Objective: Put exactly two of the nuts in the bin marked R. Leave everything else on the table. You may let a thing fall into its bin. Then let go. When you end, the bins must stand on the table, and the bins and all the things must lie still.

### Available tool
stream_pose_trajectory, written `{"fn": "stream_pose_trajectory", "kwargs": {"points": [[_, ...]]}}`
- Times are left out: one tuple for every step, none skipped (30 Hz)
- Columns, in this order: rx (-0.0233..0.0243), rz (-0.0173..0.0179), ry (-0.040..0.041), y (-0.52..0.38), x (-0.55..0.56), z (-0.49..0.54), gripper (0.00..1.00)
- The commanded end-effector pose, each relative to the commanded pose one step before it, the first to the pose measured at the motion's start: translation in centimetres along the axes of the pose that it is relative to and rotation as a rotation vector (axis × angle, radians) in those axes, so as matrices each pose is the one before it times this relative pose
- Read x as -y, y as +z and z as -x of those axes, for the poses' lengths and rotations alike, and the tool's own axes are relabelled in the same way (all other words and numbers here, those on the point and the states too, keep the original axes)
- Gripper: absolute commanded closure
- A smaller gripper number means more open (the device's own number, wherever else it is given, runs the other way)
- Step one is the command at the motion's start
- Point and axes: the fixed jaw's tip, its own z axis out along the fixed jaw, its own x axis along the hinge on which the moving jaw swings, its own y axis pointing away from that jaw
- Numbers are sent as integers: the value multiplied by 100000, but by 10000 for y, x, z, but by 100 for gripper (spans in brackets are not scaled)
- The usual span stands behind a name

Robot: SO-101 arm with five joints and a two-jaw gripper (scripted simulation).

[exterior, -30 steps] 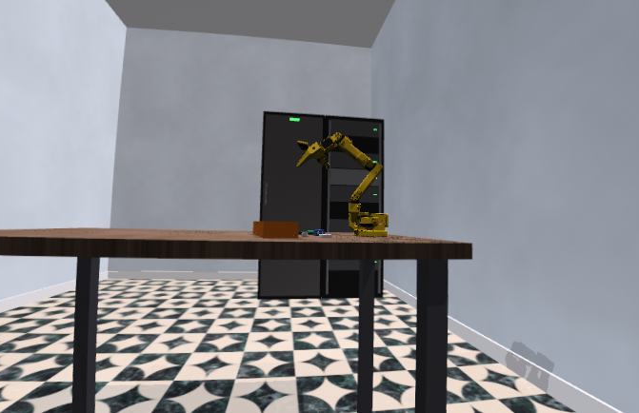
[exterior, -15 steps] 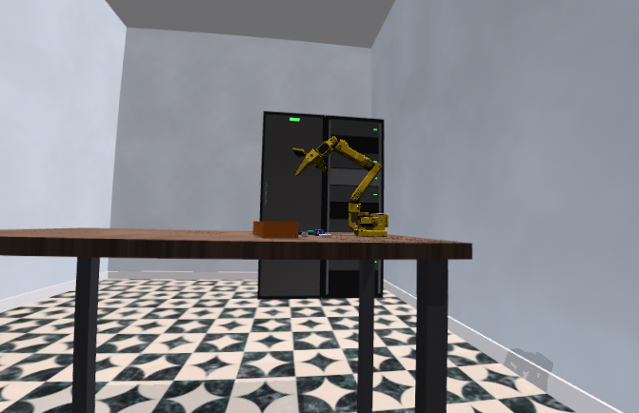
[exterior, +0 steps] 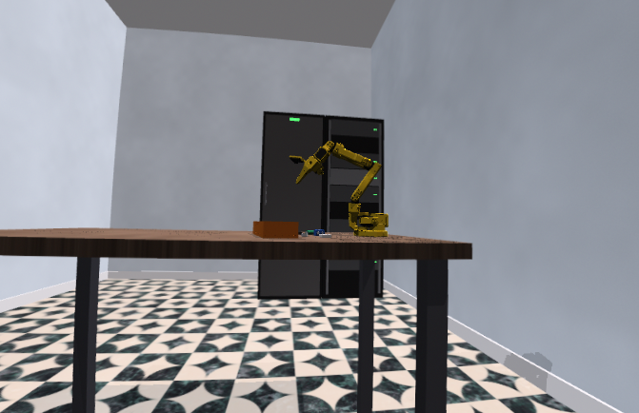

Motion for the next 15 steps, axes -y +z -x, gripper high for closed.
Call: {"fn": "stream_pose_trajectory", "kwargs": {"points": [[2271,473,-2225,-1109,-647,3199,0],[-2275,-364,782,1124,648,-3893,0],[-204,-22,-933,493,113,-708,0],[-207,-22,-933,501,107,-702,0],[-204,-22,-933,496,106,-702,0],[-207,-25,-933,504,93,-702,0],[-204,-22,-933,505,86,-708,0],[-207,-22,-933,501,80,-701,0],[-207,-22,-936,508,73,-701,0],[-204,-22,-933,504,66,-707,0],[-207,-22,-933,511,60,-700,0],[-204,-22,-933,513,59,-700,0],[-207,-22,-933,508,47,-699,0],[-204,-25,-933,516,39,-704,0],[-207,-22,-933,517,33,-698,0]]}}
